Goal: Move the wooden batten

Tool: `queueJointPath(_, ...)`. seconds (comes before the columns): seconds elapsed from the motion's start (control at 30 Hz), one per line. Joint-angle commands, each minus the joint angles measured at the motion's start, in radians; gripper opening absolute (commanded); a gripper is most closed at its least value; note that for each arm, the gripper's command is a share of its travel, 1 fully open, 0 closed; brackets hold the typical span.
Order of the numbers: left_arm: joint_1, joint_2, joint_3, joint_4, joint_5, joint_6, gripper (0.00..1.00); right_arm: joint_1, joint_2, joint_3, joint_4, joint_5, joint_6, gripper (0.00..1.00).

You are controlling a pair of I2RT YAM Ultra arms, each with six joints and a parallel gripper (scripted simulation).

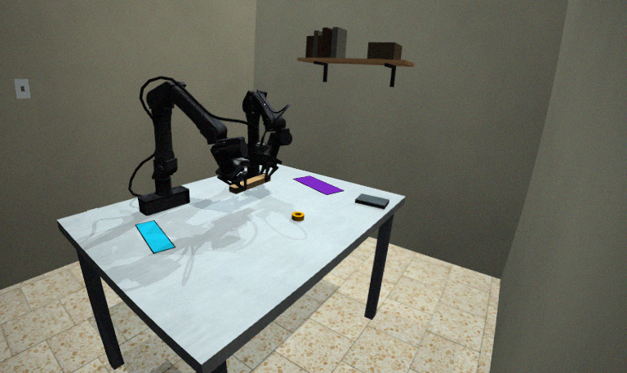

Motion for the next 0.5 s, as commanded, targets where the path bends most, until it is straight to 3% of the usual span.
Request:
queueJointPath(0.0,-0.004,0.0,0.029,-0.002,0.029,-0.002,0.35,0.01,0.011,-0.003,0.027,-0.005,0.017,0.72)
queueJointPath(0.4,-0.004,0.0,0.029,-0.002,0.029,-0.002,0.35,0.004,0.002,0.002,0.015,-0.005,0.011,0.72)
queueJointPath(0.43,-0.004,0.0,0.029,-0.002,0.029,-0.002,0.35,0.004,0.002,0.002,0.015,-0.005,0.011,0.61)
queueJointPath(0.47,-0.004,0.0,0.029,-0.002,0.029,-0.002,0.35,0.004,0.002,0.002,0.015,-0.005,0.011,0.57)
